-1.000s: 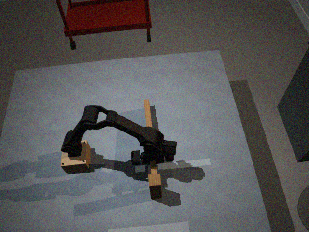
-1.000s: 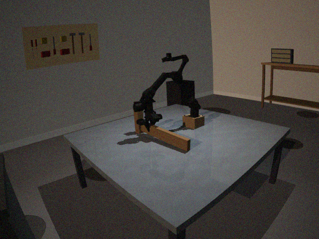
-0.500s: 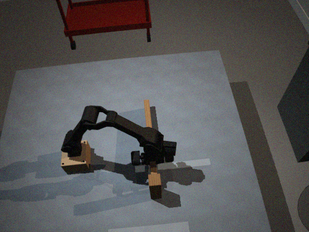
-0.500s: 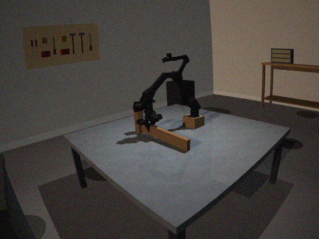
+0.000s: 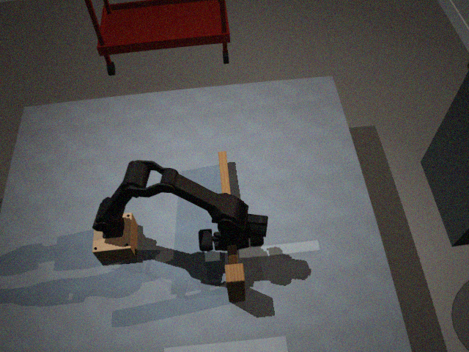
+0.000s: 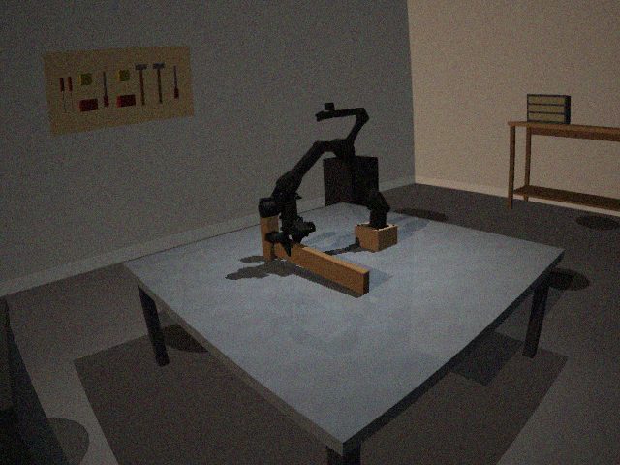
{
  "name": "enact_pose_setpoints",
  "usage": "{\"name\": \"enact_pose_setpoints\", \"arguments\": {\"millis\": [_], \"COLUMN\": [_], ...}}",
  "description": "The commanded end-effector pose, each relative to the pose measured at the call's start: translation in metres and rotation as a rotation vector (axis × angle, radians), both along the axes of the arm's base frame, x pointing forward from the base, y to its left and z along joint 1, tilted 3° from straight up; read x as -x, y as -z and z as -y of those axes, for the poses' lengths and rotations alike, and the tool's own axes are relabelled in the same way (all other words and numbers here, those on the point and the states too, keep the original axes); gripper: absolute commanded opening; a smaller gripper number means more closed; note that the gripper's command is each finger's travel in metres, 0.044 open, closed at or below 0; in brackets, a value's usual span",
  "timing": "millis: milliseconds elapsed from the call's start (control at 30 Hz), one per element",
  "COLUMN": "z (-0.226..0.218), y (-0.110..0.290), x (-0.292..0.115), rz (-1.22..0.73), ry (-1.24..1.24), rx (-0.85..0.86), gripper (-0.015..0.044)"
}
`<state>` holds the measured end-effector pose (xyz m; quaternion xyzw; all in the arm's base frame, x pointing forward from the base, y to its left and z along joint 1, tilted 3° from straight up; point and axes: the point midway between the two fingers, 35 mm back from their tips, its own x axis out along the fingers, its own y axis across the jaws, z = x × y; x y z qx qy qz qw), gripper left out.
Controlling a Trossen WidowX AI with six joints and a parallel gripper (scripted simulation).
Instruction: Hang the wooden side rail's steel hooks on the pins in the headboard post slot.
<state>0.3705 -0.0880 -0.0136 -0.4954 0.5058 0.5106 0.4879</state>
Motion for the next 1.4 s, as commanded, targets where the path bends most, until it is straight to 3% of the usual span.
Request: {"name": "enact_pose_setpoints", "arguments": {"millis": [0,1367], "z": [0.0017,0.0057], "y": [-0.0036,-0.0046], "x": [-0.0031,-0.0056], "rz": [0.009,0.009], "ry": [-0.006,-0.006], "rx": [0.005,0.006], "gripper": [0.0,0.0]}}
